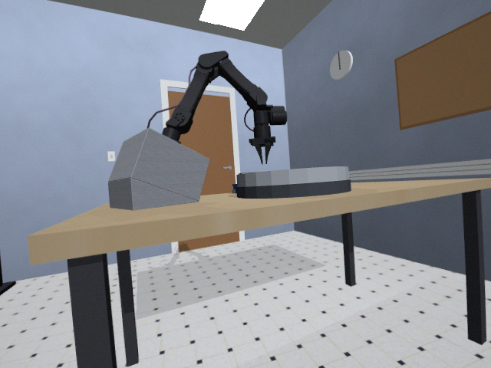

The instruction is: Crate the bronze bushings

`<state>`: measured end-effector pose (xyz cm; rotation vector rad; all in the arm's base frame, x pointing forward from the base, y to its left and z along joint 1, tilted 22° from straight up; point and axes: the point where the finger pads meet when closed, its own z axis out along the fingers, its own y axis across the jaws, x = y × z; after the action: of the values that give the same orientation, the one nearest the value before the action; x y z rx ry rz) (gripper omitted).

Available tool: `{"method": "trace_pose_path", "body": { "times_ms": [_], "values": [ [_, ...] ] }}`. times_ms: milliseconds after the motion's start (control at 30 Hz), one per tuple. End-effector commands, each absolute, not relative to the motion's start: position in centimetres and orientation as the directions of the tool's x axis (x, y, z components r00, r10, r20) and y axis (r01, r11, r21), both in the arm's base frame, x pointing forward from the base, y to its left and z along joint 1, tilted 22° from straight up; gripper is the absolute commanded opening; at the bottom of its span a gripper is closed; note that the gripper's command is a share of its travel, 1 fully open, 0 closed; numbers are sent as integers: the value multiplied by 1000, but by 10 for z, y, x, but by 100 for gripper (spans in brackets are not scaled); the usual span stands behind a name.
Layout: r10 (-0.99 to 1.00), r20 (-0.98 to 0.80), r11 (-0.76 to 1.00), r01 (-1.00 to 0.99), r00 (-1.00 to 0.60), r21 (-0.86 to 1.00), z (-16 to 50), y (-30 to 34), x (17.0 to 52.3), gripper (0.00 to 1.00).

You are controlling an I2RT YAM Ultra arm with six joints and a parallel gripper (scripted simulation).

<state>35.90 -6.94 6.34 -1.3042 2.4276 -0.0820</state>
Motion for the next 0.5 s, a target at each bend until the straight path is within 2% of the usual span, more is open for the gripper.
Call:
{"method": "trace_pose_path", "body": {
  "times_ms": [0, 467],
  "values": [
    [-804, -317, 580, -781, -503, -233, 65, -71, 354, 15],
    [-809, -318, 573, -783, -494, -243, 70, -68, 358, 15]
  ]
}}
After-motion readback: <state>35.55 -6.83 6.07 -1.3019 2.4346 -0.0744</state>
